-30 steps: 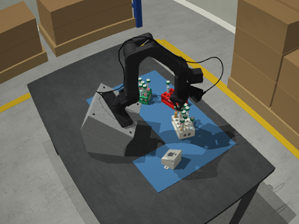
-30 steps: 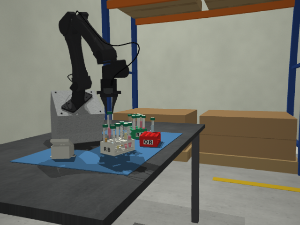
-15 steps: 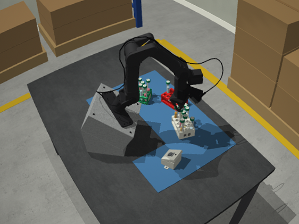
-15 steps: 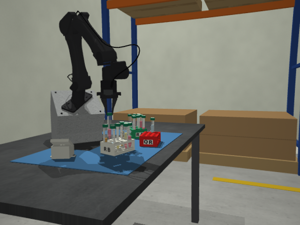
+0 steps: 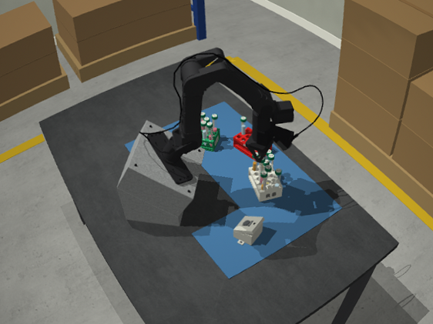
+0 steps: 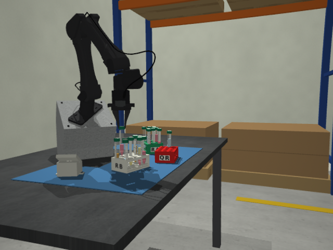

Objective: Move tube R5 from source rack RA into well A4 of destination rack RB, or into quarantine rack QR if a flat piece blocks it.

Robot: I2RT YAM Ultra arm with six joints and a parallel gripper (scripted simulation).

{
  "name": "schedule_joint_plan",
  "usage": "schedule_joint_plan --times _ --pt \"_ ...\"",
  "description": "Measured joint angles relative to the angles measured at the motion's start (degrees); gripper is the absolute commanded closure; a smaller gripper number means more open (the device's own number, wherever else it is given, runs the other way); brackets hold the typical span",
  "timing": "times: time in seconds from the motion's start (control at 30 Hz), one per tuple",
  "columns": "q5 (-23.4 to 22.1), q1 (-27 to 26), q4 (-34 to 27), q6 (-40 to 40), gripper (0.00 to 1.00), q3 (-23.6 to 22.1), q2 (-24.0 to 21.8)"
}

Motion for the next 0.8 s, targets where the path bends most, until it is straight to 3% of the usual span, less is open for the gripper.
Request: schedule_joint_plan --times 0.8 --pt "-0.44 -1.07 2.16 -0.76 1.00 -1.11 1.25"
